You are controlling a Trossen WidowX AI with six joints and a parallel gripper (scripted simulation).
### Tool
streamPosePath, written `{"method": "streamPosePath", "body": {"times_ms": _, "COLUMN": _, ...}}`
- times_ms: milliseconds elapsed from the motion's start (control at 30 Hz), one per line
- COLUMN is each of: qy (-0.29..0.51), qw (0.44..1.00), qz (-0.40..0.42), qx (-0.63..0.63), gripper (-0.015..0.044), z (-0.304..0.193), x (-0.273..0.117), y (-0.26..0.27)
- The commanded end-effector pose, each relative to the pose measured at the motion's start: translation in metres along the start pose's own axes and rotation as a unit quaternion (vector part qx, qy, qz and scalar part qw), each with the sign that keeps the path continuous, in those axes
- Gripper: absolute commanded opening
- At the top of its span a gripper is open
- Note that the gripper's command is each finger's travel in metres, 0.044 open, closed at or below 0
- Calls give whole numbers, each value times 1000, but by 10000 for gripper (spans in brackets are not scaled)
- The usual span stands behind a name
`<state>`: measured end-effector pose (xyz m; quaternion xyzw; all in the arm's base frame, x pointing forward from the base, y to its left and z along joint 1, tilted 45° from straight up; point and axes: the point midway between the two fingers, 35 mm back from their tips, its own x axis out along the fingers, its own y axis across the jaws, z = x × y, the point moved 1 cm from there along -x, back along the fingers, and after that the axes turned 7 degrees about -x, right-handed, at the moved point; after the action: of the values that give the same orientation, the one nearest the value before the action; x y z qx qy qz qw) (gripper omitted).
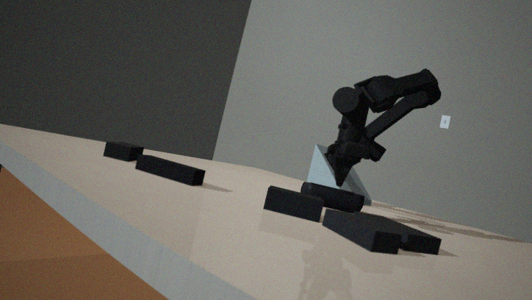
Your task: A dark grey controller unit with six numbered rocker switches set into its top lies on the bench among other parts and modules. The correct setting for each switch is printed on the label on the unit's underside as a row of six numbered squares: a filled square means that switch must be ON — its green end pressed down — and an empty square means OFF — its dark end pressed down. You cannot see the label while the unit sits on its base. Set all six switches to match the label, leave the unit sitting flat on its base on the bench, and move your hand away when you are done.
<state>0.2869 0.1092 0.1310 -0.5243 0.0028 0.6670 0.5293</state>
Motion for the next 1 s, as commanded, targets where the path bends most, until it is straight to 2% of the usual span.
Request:
{"method": "streamPosePath", "body": {"times_ms": 0, "qy": 0, "qw": 1000, "qz": 0, "qx": 0, "gripper": 0, "z": 0, "x": 0, "y": 0}}
{"method": "streamPosePath", "body": {"times_ms": 33, "qy": 0, "qw": 1000, "qz": 0, "qx": 0, "gripper": 0, "z": 0, "x": 0, "y": 0}}
{"method": "streamPosePath", "body": {"times_ms": 100, "qy": 1, "qw": 1000, "qz": 1, "qx": 0, "gripper": 53, "z": -1, "x": -11, "y": 0}}
{"method": "streamPosePath", "body": {"times_ms": 200, "qy": 1, "qw": 1000, "qz": 1, "qx": 0, "gripper": 131, "z": 0, "x": -47, "y": -1}}
{"method": "streamPosePath", "body": {"times_ms": 400, "qy": 1, "qw": 1000, "qz": 1, "qx": 0, "gripper": 289, "z": 0, "x": -50, "y": -1}}
{"method": "streamPosePath", "body": {"times_ms": 767, "qy": 1, "qw": 1000, "qz": 1, "qx": 0, "gripper": 0, "z": 0, "x": -50, "y": -1}}
{"method": "streamPosePath", "body": {"times_ms": 967, "qy": 1, "qw": 1000, "qz": 1, "qx": 0, "gripper": 0, "z": 0, "x": -50, "y": -1}}
